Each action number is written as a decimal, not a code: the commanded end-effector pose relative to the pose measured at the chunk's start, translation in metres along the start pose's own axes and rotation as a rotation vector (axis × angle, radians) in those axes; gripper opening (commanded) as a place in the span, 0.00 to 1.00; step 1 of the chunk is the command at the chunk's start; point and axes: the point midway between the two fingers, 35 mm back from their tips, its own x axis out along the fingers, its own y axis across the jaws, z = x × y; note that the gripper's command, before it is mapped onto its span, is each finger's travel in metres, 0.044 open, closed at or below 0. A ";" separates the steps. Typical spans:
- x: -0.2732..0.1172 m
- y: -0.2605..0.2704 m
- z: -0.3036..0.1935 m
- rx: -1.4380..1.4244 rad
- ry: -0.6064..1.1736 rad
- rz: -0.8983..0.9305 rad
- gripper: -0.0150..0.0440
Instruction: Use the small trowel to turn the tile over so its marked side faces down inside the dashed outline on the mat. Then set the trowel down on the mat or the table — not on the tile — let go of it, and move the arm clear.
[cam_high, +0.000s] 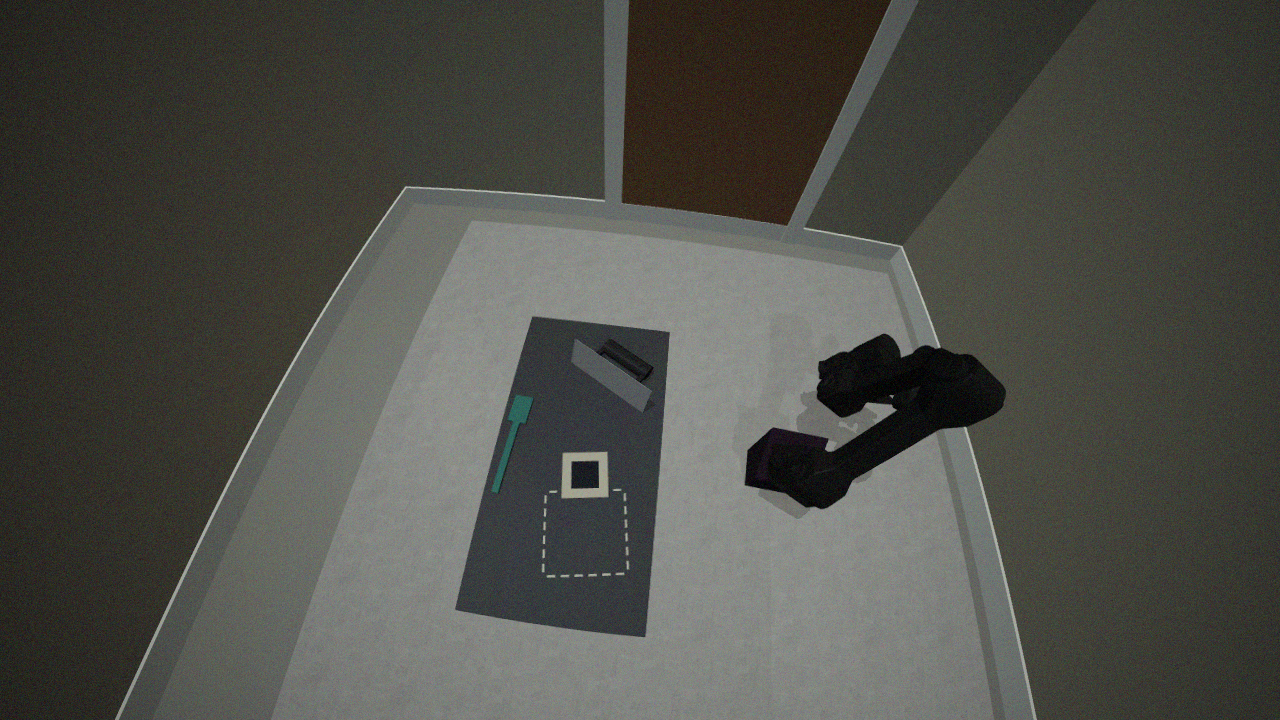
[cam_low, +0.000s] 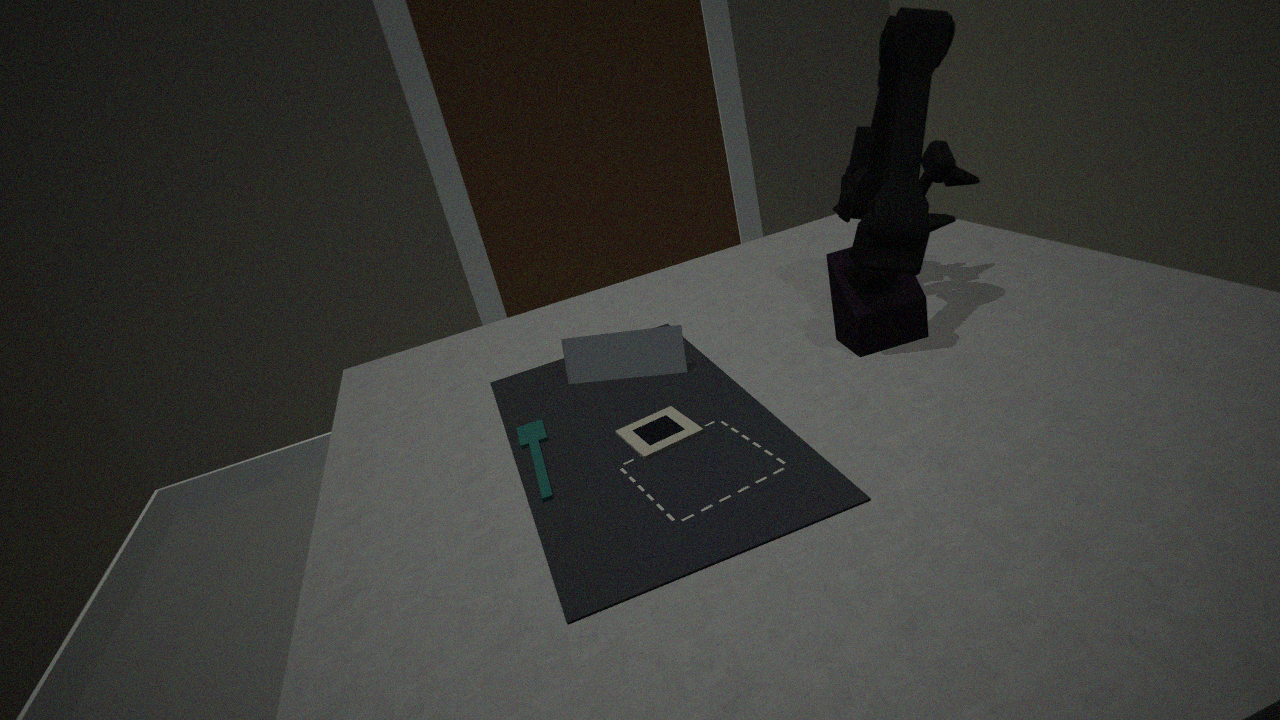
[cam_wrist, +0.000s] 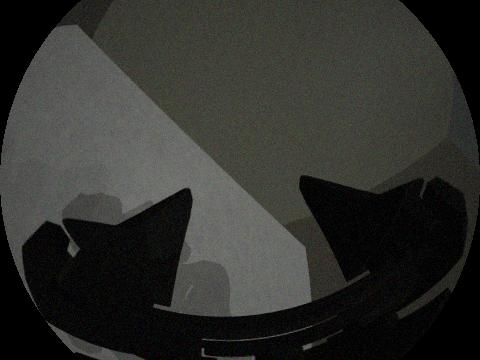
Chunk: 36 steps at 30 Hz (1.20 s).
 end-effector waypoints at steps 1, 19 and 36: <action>0.000 0.000 0.001 -0.002 -0.005 0.002 0.89; -0.076 0.055 0.111 -0.216 -0.513 0.221 0.42; -0.201 0.117 0.147 -0.525 -0.881 0.540 0.42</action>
